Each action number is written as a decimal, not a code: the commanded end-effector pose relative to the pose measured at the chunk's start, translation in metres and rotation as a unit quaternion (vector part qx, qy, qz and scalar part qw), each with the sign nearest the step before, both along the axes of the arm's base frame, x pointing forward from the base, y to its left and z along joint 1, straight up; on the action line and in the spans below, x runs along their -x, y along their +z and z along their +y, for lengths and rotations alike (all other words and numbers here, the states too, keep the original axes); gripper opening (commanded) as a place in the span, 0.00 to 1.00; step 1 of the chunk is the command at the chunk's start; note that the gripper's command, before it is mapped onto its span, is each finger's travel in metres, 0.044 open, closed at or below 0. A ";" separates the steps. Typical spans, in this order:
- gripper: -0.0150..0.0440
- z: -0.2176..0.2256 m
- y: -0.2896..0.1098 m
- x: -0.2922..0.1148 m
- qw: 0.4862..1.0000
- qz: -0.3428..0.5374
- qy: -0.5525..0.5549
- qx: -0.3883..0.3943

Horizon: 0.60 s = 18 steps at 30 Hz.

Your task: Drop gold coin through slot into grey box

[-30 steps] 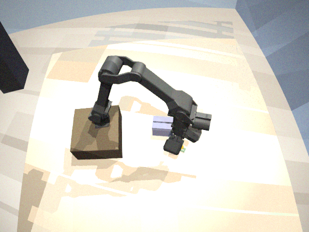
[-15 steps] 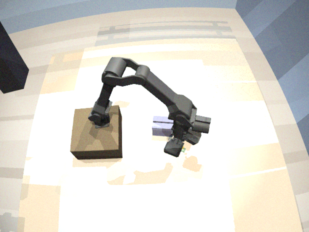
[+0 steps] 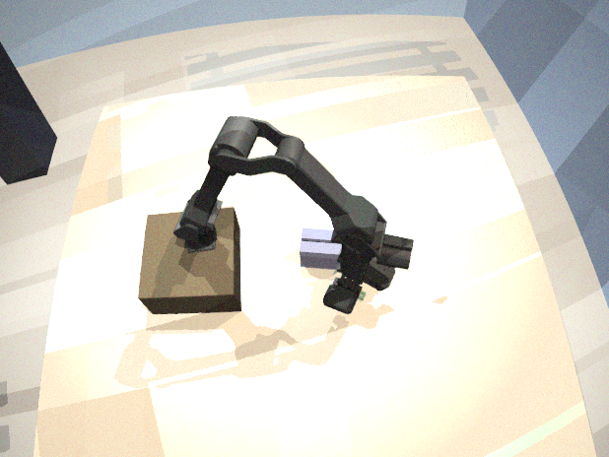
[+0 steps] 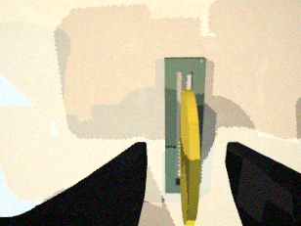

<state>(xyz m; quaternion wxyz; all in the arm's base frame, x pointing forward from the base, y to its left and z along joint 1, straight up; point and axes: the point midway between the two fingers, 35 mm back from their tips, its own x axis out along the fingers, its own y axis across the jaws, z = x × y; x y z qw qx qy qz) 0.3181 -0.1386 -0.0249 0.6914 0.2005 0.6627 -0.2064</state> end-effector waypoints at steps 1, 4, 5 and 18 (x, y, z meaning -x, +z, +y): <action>0.53 0.001 -0.010 0.002 1.000 0.003 -0.001 -0.003; 0.53 0.001 -0.015 0.002 1.000 0.003 -0.001 -0.003; 0.53 0.001 -0.017 0.002 1.000 0.003 -0.001 -0.003; 0.25 0.001 -0.021 0.002 1.000 0.003 -0.001 -0.003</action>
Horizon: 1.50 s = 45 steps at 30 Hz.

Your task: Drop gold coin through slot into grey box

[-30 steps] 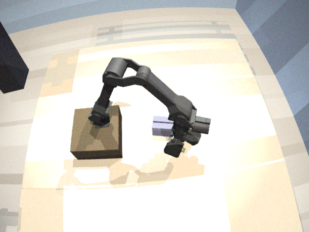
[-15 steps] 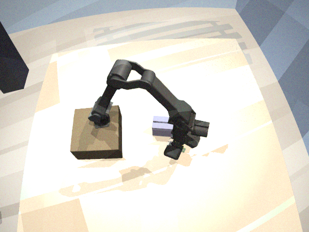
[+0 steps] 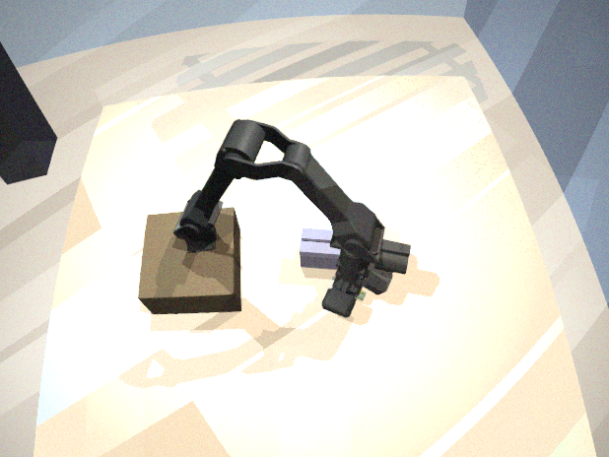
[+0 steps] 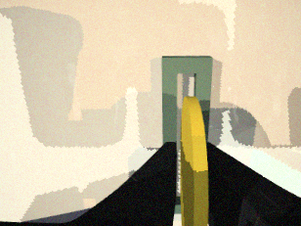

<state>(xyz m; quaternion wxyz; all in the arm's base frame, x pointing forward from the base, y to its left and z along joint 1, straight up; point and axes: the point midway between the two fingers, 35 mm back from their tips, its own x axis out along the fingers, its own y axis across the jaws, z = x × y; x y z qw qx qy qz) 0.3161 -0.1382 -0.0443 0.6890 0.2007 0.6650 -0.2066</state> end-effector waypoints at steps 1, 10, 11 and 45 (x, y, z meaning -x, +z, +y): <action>0.25 0.000 -0.001 0.000 1.000 0.000 -0.001 -0.002; 0.25 0.000 -0.001 0.000 1.000 0.000 -0.001 -0.002; 0.25 0.000 0.000 0.000 1.000 0.000 -0.001 -0.002; 0.25 0.001 0.085 0.001 1.000 0.000 -0.001 -0.001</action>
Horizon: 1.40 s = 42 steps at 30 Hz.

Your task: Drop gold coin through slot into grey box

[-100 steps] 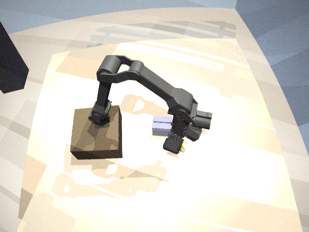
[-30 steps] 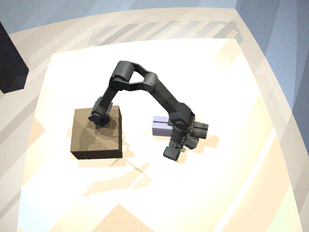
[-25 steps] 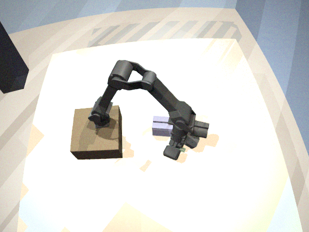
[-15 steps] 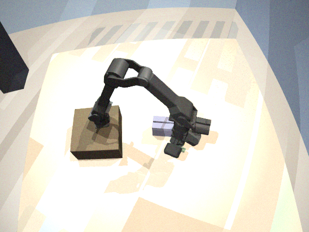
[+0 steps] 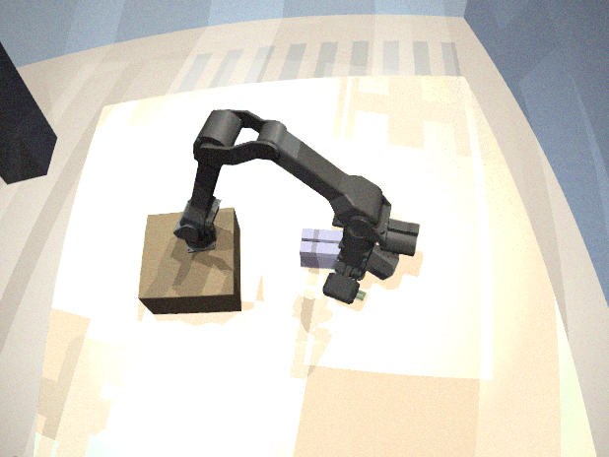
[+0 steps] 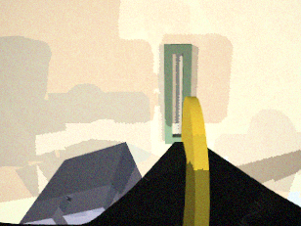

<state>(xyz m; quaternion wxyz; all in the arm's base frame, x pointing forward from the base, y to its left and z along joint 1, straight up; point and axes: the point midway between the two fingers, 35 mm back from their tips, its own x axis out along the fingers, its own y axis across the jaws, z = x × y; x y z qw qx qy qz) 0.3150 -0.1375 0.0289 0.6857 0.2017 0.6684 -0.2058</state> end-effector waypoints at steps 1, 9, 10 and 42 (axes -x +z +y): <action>0.25 0.000 0.015 0.000 1.000 -0.004 -0.001 0.001; 0.25 0.001 0.021 0.000 1.000 -0.004 0.022 0.002; 0.25 0.002 0.021 -0.001 0.999 -0.004 0.039 0.002; 0.25 0.045 0.023 0.010 0.987 -0.003 0.160 0.003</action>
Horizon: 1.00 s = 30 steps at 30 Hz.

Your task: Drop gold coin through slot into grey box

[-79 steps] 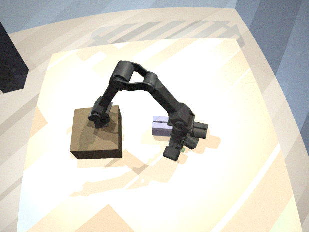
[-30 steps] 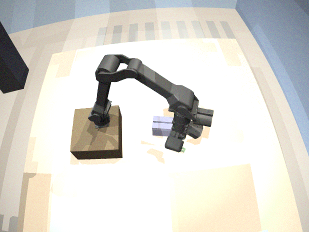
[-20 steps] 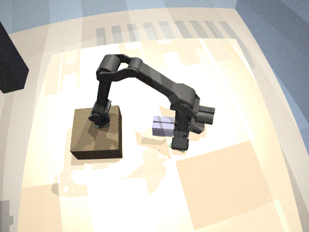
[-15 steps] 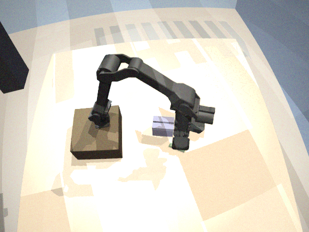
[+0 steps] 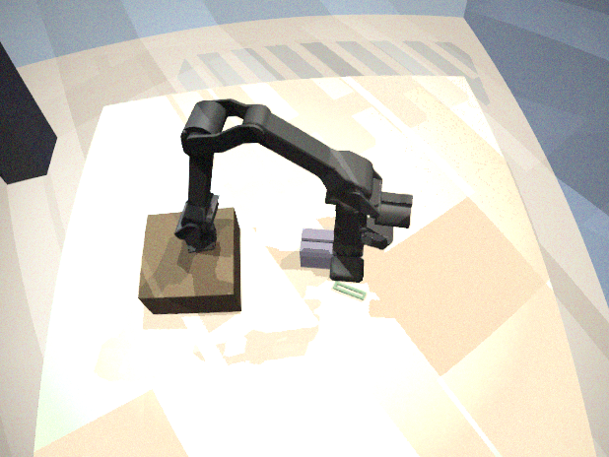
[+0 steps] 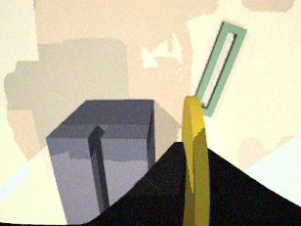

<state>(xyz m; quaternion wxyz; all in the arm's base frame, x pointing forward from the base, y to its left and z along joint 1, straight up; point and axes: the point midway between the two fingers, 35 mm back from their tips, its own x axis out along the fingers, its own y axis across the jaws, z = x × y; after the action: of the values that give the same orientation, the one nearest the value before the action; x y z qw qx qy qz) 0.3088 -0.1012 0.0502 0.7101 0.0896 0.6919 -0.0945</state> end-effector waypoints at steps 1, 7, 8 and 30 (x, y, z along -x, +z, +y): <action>0.25 0.011 0.001 0.005 1.000 -0.003 -0.001 0.000; 0.25 0.025 0.001 0.013 1.000 -0.003 -0.001 -0.001; 0.25 0.027 0.001 0.014 1.000 -0.003 -0.001 -0.001; 0.25 0.061 -0.003 0.040 1.000 0.001 0.001 -0.002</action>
<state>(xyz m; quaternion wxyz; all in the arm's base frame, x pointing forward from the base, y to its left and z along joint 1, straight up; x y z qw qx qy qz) 0.2691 -0.0412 0.0462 0.7080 0.0896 0.6944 -0.0918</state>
